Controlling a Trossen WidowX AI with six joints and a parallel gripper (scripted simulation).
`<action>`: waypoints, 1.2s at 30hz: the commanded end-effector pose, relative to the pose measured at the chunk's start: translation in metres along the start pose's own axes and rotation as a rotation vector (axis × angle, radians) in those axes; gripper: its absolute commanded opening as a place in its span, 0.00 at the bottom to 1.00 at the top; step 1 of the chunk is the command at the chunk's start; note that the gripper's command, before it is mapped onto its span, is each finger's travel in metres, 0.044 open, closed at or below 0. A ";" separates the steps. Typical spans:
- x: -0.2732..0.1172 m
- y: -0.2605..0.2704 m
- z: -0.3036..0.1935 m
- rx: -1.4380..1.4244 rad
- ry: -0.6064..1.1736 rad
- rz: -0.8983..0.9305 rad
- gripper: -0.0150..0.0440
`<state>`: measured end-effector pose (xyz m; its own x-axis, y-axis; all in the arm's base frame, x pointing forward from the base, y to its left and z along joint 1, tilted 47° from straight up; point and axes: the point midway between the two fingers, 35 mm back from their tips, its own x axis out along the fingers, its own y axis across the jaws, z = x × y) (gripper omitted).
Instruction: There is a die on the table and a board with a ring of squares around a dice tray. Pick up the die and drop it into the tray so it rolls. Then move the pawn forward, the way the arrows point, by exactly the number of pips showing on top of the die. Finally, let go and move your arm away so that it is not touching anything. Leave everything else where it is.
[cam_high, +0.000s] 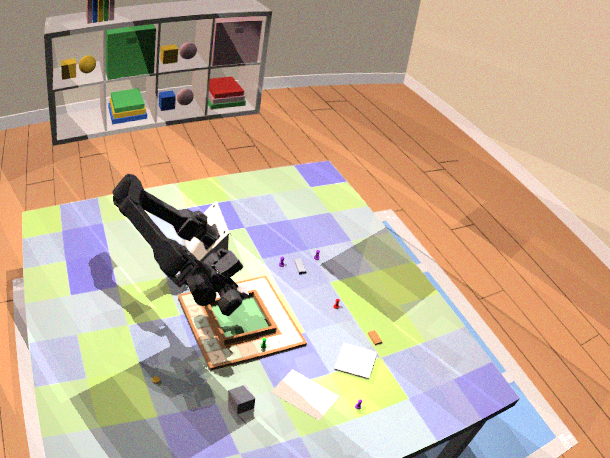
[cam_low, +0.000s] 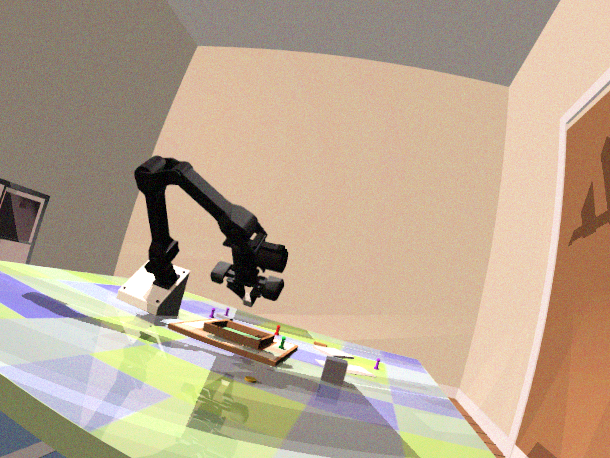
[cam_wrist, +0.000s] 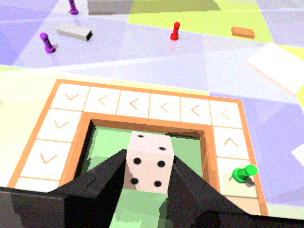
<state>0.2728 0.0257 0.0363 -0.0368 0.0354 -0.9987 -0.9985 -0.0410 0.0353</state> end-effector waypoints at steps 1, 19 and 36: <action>-0.002 -0.001 0.001 -0.005 -0.007 -0.005 0.25; 0.000 0.000 0.000 0.000 0.000 0.000 0.39; -0.004 0.005 0.023 0.034 0.249 0.073 1.00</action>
<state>0.2700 0.0488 0.0567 -0.0566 -0.0575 -0.9967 -0.9982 -0.0170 0.0576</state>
